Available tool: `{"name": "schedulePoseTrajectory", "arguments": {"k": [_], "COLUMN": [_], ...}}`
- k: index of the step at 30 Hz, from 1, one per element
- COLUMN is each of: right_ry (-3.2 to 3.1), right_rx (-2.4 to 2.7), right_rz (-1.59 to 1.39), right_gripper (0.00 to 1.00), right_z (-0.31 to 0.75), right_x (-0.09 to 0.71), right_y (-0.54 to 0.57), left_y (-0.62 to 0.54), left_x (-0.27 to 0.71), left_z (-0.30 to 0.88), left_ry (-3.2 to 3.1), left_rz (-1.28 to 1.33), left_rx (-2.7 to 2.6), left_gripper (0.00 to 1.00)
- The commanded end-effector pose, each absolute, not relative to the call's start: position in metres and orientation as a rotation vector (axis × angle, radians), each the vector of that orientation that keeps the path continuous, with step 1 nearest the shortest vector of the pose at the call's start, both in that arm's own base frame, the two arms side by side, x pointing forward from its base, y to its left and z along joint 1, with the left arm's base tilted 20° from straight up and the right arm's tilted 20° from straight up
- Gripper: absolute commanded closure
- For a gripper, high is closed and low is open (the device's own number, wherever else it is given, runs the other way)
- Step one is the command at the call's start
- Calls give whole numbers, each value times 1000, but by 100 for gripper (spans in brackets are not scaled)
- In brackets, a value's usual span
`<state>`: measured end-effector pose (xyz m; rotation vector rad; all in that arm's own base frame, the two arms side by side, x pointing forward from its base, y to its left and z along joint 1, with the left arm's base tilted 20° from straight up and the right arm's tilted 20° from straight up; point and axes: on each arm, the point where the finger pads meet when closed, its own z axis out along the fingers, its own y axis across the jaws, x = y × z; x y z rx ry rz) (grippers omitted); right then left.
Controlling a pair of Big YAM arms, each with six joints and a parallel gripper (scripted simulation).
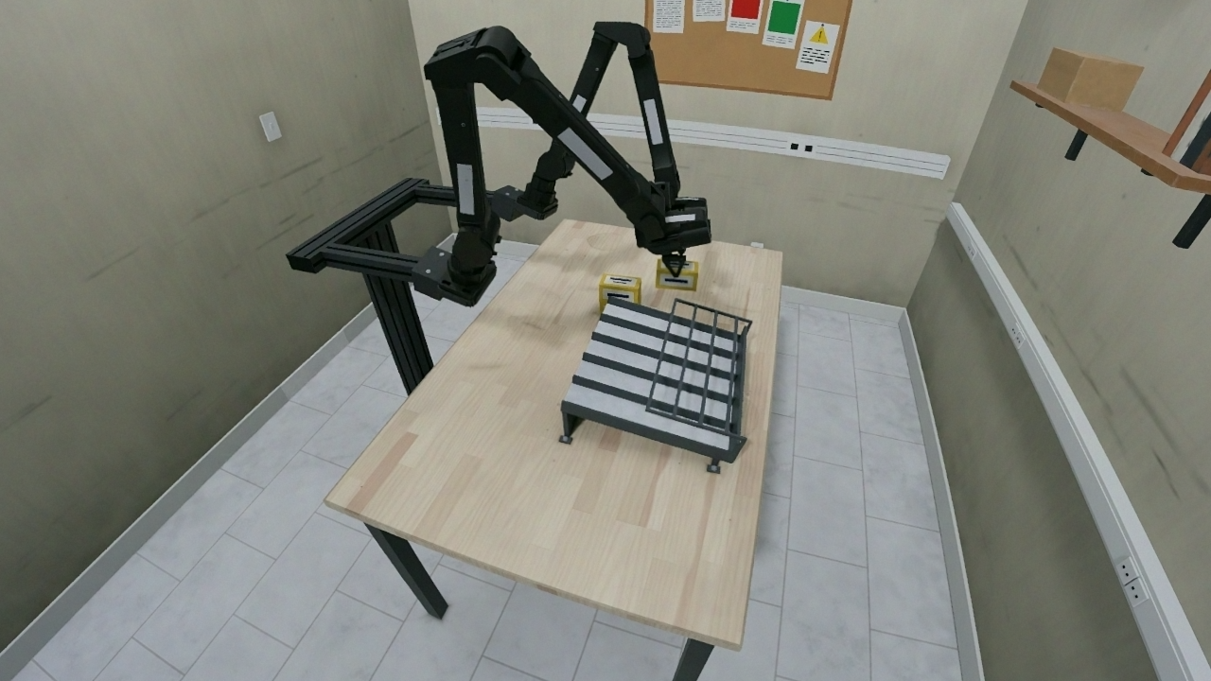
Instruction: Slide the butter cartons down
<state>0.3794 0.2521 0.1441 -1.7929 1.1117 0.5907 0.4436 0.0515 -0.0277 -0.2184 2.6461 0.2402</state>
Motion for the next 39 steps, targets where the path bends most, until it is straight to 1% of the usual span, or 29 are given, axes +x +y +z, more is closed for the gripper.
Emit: {"name": "schedulePoseTrajectory", "arguments": {"k": [1,4,10,14,19,21,28,39], "right_ry": [987,966,936,1118,1199,1243,1430,1643], "right_rx": [-1828,-1845,-1874,-1803,-1741,-1734,-1709,-1595], "right_rz": [538,528,503,565,494,477,423,306], "right_gripper": [0,0,0,0,0,0,0,0], "right_z": [180,185,195,188,209,213,204,210], "right_x": [386,382,378,397,417,412,389,370], "right_y": [264,265,266,253,237,241,252,258], "left_y": [38,33,26,-3,-39,-60,-78,-95], "left_x": [444,437,440,442,443,440,368,367], "left_z": [25,53,66,46,27,15,-48,-64], "left_ry": [2606,2601,2592,2613,2630,2644,2818,2812], "left_rz": [230,228,215,179,150,137,234,246], "left_rx": [-219,-220,-242,-263,-248,-231,-144,-93], "left_gripper": [41,41,41,41,41,41,41,41]}}
